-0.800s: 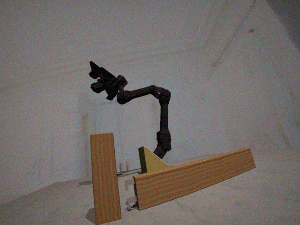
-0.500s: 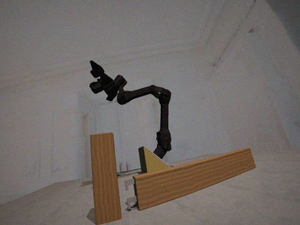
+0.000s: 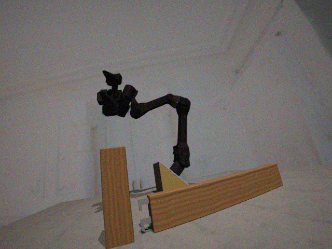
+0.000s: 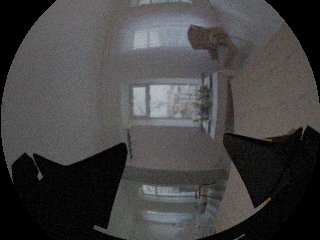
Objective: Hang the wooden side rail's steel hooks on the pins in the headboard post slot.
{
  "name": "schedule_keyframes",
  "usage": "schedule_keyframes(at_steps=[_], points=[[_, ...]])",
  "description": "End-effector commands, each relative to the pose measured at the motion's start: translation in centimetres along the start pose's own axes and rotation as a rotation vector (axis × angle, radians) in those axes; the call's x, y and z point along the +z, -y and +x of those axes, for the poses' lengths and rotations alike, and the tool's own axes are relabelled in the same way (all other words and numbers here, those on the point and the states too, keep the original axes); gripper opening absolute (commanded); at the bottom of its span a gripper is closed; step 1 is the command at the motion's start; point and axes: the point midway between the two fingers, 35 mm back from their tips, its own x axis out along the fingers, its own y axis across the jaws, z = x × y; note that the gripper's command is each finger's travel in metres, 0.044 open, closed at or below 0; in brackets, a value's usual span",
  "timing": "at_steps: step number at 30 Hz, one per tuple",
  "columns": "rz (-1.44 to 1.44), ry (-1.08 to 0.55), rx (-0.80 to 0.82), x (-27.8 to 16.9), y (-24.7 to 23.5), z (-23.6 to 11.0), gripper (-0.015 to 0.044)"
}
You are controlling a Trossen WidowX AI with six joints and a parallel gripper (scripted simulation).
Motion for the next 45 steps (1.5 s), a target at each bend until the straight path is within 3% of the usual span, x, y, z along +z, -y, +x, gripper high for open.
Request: schedule_keyframes(at_steps=[1,26,45], points=[[-0.206,-0.009,-0.05,-0.5,2.5,0.7,0.044],[-1.305,-0.242,-0.204,-4.0,13.2,2.1,0.044],[-2.114,-0.589,-0.131,-7.7,21.0,1.1,0.044]])
